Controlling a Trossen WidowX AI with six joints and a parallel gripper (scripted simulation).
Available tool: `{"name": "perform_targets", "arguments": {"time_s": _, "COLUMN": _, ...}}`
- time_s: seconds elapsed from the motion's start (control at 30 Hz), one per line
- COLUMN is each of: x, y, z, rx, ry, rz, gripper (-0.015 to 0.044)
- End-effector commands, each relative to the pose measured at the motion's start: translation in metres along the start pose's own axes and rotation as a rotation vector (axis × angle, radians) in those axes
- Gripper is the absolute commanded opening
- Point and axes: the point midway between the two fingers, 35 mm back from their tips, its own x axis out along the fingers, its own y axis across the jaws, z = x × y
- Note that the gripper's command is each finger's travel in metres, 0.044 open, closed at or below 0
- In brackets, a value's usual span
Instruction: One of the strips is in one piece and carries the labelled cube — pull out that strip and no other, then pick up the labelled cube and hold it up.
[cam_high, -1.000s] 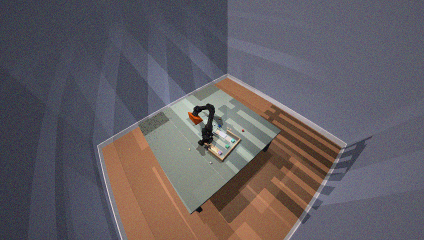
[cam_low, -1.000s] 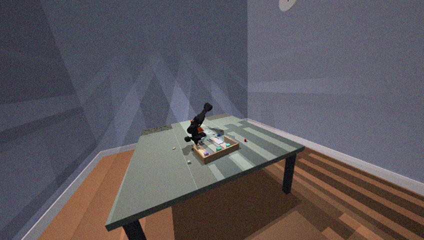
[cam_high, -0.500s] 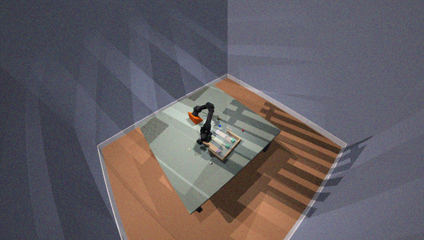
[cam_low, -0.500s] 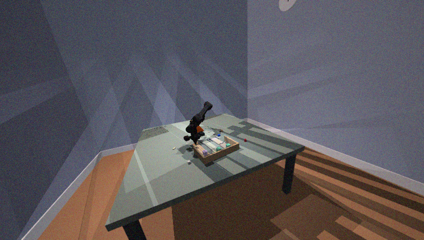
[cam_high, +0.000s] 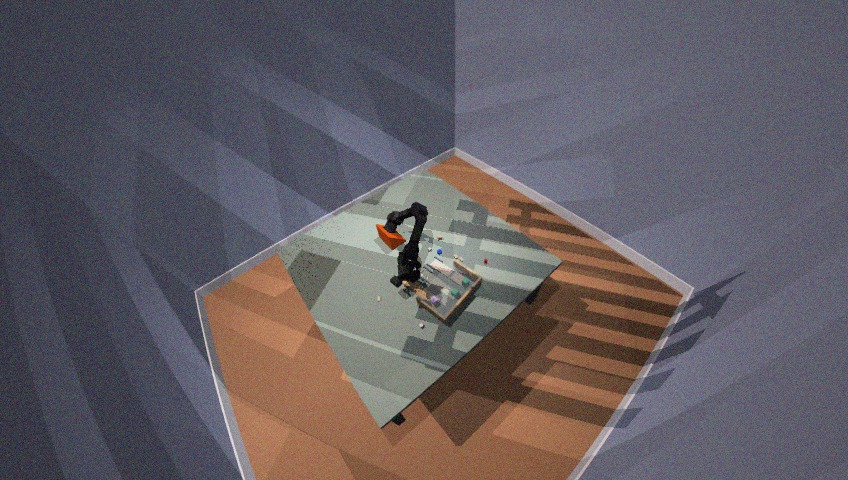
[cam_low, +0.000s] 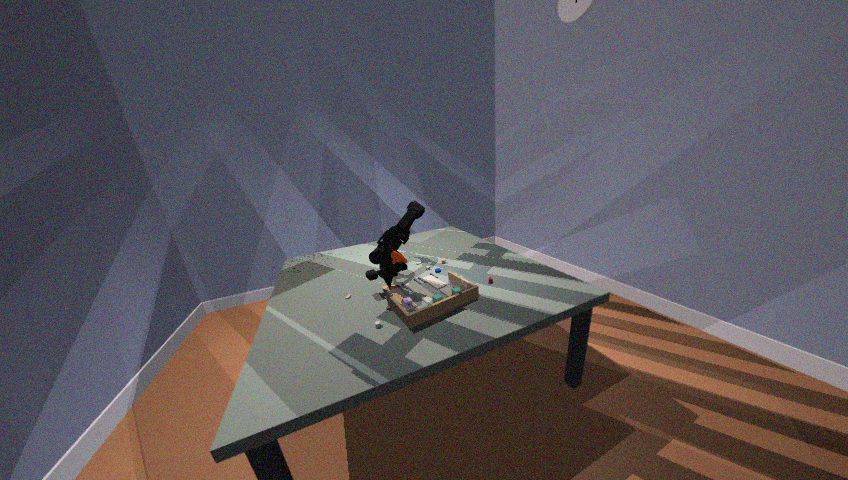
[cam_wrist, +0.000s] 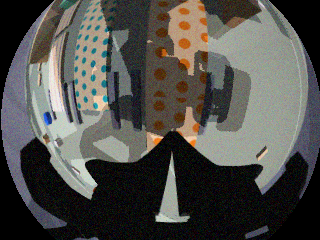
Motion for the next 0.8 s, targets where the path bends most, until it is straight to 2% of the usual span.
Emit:
{"name": "perform_targets", "arguments": {"time_s": 0.0, "x": 0.007, "y": 0.0, "z": -0.013, "rx": 0.005, "ry": 0.026, "rz": 0.005, "gripper": 0.0}}
{"name": "perform_targets", "arguments": {"time_s": 0.77, "x": 0.006, "y": 0.0, "z": -0.047, "rx": 0.006, "ry": 0.027, "rz": 0.004, "gripper": 0.0}}
